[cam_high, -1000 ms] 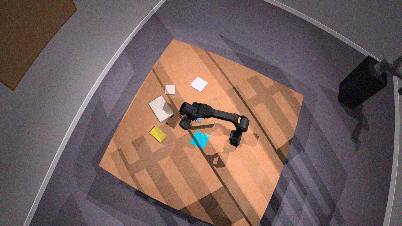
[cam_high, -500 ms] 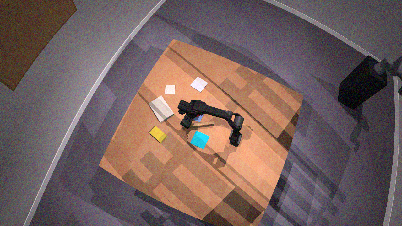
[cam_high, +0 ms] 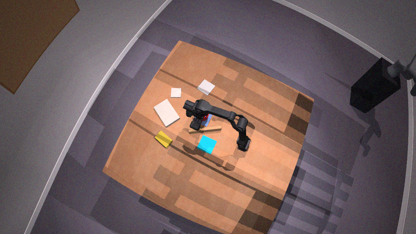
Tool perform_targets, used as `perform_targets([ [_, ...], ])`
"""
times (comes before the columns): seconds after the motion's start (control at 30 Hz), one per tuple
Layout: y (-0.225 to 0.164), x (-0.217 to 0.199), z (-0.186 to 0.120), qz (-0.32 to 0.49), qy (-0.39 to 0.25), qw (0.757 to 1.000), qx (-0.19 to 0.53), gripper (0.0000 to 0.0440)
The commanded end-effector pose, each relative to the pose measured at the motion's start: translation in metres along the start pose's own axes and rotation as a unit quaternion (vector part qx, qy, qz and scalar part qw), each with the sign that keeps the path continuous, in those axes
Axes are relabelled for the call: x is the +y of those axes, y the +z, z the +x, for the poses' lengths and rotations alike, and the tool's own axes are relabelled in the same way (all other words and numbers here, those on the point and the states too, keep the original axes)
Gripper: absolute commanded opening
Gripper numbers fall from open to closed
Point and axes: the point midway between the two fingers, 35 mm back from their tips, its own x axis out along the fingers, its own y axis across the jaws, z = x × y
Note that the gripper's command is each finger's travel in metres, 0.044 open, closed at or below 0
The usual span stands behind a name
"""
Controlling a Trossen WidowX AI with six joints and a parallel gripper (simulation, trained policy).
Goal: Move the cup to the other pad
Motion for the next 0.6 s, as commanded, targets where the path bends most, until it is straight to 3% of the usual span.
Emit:
perform_targets([
  [0.0, -0.001, -0.006, 0.007, -0.009, -0.005, 1.000, 0.012, 0.0133],
  [0.57, -0.012, -0.028, 0.067, -0.062, -0.003, 0.996, 0.063, 0.0163],
])
